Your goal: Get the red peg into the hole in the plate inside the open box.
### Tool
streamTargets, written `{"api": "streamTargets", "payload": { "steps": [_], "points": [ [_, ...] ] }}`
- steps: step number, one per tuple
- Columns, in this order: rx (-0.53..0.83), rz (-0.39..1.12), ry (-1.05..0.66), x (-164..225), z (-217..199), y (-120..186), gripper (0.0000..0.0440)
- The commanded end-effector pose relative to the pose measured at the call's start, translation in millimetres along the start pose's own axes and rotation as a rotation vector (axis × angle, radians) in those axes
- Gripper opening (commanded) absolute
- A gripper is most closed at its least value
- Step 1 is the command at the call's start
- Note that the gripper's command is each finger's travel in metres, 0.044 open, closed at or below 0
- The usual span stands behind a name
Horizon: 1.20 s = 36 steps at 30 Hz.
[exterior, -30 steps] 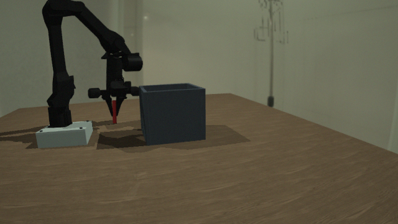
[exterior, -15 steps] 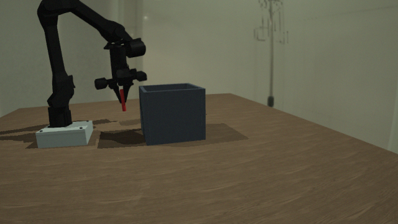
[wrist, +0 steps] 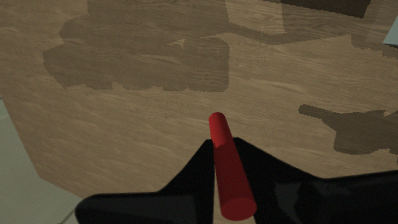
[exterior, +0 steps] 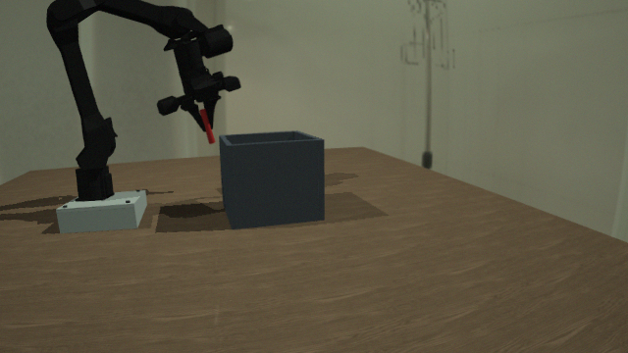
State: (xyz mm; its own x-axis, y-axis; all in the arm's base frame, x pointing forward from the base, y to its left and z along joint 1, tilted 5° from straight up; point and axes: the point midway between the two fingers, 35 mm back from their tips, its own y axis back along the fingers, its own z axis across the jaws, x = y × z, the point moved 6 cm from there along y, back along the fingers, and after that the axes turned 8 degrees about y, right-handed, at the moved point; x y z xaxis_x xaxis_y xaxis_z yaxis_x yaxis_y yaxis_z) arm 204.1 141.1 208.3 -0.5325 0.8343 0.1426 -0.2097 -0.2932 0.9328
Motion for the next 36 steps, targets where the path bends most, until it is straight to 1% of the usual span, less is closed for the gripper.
{"api": "streamTargets", "payload": {
  "steps": [1,8,15,24,36],
  "points": [
    [-0.040,-0.037,0.009,-10,5,19,0.0000],
    [-0.068,-0.111,-0.003,-32,11,43,0.0000],
    [-0.054,-0.175,-0.034,-56,10,55,0.0000],
    [0.000,-0.216,-0.080,-86,7,59,0.0000],
    [0.062,-0.220,-0.126,-121,7,55,0.0000]
  ]
}}
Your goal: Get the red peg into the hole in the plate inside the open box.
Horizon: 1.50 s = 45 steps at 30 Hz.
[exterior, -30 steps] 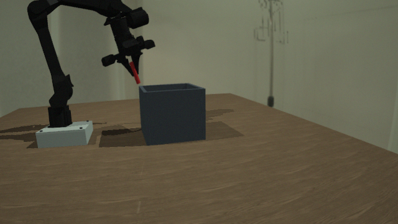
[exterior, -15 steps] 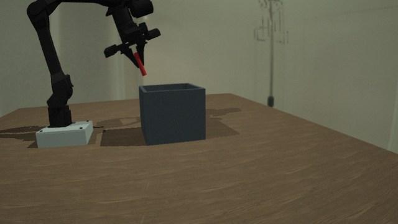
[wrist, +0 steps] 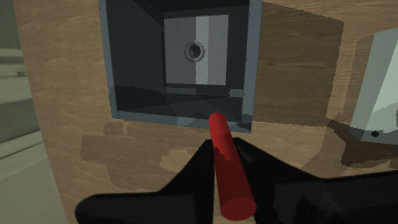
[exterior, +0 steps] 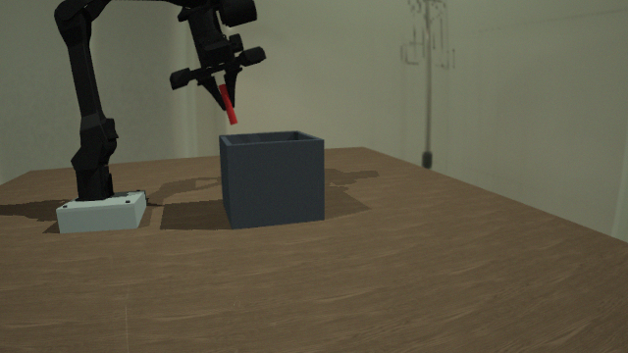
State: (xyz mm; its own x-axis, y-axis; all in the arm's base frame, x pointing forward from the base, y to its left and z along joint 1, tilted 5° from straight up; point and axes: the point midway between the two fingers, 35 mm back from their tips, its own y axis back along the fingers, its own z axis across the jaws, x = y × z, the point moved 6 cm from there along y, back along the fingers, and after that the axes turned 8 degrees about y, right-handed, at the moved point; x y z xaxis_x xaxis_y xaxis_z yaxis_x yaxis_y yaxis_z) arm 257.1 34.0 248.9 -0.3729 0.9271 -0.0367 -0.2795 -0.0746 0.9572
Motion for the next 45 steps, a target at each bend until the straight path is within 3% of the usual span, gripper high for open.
{"api": "streamTargets", "payload": {
  "steps": [1,23,45],
  "points": [
    [0.027,0.007,-0.005,-10,2,-6,0.0000],
    [0.105,0.042,-0.012,-56,11,-53,0.0000],
    [0.115,0.106,0.063,-68,23,-119,0.0000]
  ]
}}
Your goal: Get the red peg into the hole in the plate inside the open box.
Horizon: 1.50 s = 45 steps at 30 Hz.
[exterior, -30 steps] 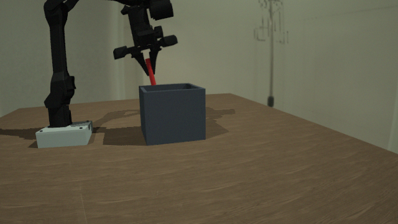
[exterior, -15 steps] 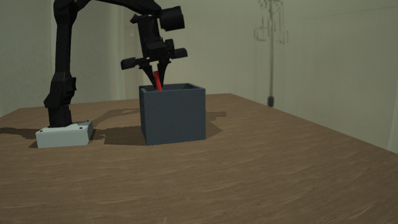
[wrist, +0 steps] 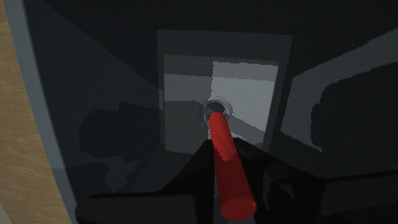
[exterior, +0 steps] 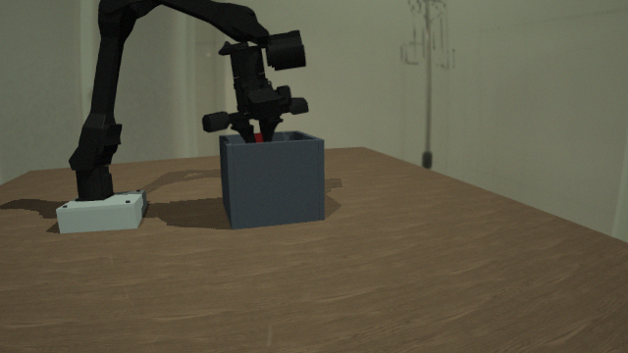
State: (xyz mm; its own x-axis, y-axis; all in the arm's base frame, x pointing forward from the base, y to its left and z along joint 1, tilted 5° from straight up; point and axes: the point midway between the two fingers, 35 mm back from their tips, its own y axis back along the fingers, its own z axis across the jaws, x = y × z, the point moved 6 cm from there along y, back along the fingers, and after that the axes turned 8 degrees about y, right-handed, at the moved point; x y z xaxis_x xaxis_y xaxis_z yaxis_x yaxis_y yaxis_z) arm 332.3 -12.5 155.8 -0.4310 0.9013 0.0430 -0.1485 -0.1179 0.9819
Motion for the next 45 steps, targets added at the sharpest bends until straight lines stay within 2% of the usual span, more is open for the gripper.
{"api": "streamTargets", "payload": {
  "steps": [1,7,11,13,25,45],
  "points": [
    [0.012,0.014,0.025,-2,2,-15,0.0000],
    [0.036,0.010,0.047,-4,2,-28,0.0014],
    [0.053,0.015,0.058,-5,4,-32,0.0096],
    [0.059,0.027,0.062,-4,4,-34,0.0114],
    [0.029,0.083,0.047,-16,12,-17,0.0106],
    [-0.143,0.223,0.021,-33,30,26,0.0205]
  ]
}}
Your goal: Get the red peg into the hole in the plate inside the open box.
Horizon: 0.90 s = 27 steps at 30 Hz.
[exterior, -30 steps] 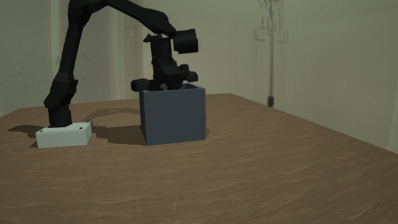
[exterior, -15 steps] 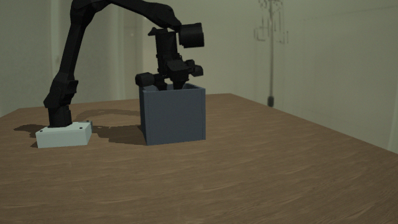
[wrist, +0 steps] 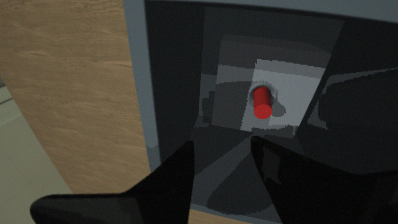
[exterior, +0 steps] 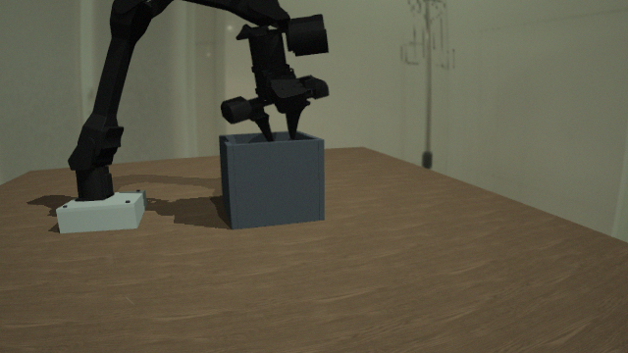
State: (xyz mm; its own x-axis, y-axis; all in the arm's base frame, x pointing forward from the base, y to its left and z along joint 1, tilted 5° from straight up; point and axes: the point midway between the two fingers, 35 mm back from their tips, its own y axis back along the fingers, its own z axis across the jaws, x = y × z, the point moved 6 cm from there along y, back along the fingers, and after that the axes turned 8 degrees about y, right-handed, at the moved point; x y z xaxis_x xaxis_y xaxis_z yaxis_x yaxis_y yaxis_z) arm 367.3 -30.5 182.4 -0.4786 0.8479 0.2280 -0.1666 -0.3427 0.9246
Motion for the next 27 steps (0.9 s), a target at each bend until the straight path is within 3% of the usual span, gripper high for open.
{"api": "streamTargets", "payload": {
  "steps": [1,6,27],
  "points": [
    [-0.026,0.030,0.002,-2,3,5,0.0211],
    [-0.051,0.051,0.001,-6,5,10,0.0237],
    [-0.122,0.073,0.075,-33,16,15,0.0202]
  ]
}}
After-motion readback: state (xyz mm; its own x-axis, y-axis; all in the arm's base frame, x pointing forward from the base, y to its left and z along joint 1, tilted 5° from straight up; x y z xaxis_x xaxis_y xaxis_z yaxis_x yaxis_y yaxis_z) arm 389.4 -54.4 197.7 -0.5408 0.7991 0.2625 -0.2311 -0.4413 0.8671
